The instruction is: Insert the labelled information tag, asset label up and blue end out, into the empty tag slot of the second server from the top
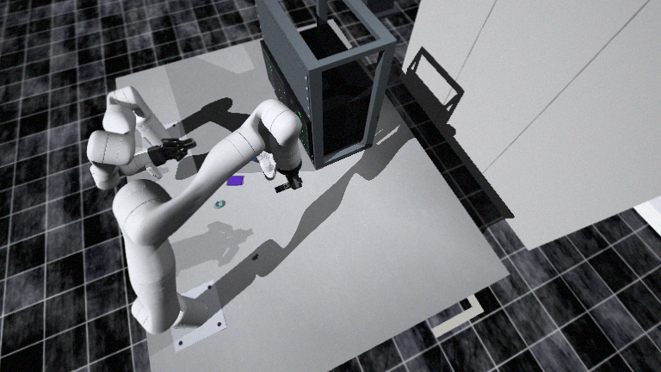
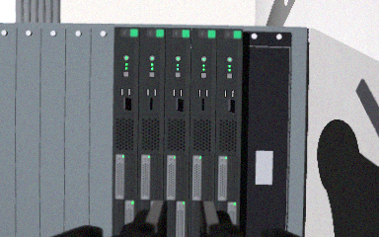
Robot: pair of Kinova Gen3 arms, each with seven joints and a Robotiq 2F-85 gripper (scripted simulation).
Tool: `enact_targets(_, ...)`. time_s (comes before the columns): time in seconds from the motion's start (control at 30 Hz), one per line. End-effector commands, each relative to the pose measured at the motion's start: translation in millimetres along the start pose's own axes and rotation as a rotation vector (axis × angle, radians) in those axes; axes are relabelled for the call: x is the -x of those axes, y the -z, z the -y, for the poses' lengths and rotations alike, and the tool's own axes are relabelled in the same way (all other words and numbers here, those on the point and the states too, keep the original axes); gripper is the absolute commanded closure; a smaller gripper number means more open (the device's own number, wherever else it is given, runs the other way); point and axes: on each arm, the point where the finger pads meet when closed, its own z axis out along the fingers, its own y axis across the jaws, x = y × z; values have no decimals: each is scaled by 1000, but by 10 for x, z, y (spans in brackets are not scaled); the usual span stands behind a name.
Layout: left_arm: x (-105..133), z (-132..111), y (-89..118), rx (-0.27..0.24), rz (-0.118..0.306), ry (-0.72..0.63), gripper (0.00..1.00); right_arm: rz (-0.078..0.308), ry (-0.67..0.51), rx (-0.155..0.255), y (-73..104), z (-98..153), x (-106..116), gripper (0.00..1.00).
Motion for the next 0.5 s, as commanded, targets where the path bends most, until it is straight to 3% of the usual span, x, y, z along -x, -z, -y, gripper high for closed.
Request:
enact_targets(0.0, -1, 5, 0, 0, 0, 1, 739, -1, 2, -5, 10, -544, -76, 809)
enact_targets(0.27, -1, 5, 0, 0, 0, 1, 739, -1, 10, -6, -1, -1389, -378, 809)
enact_targets(0.33, -1, 5, 0, 0, 0, 1, 739, -1, 10, -6, -1, -1389, -378, 809)
enact_targets(0.47, -1, 5, 0, 0, 0, 1, 739, -1, 14, -6, -8, -1741, -558, 809)
